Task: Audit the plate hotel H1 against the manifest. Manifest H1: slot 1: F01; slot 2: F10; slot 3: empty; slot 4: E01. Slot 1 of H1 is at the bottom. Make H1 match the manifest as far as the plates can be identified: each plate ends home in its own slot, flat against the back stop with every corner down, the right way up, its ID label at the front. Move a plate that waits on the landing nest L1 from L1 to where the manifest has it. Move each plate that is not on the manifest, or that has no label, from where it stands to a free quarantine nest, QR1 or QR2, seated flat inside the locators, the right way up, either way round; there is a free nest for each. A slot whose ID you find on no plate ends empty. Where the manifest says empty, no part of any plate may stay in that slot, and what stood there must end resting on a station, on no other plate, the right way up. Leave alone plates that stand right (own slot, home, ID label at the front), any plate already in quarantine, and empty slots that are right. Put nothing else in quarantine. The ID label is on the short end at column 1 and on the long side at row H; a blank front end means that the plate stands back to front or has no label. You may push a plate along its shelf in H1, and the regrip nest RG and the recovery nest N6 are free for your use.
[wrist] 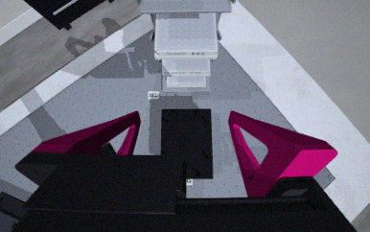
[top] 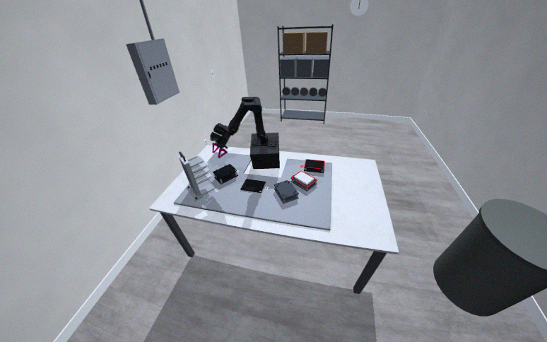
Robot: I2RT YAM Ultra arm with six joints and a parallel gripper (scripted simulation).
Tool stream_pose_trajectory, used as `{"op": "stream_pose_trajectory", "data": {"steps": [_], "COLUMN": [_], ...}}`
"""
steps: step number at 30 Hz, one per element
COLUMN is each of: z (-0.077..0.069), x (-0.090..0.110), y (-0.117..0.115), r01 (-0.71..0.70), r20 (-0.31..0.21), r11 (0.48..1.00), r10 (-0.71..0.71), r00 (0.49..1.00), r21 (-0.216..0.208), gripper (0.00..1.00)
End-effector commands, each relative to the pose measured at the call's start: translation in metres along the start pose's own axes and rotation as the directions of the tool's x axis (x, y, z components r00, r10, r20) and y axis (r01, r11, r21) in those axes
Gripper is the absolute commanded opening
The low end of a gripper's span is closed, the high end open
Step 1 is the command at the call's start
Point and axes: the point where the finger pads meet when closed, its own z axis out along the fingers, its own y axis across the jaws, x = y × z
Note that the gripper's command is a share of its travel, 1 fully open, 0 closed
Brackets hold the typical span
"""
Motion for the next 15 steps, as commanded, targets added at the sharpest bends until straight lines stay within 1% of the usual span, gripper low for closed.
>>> {"op": "stream_pose_trajectory", "data": {"steps": [1,14,15], "z": [-0.001,0.014,0.015], "x": [-0.010,0.006,0.005], "y": [-0.002,-0.002,-0.002], "r01": [0.017,0.017,0.017], "r20": [0.032,0.032,0.032], "r11": [1.000,1.000,1.000], "r10": [-0.018,-0.017,-0.017], "r00": [0.999,0.999,0.999], "r21": [0.008,0.008,0.008], "gripper": [1.00,1.00,1.00]}}
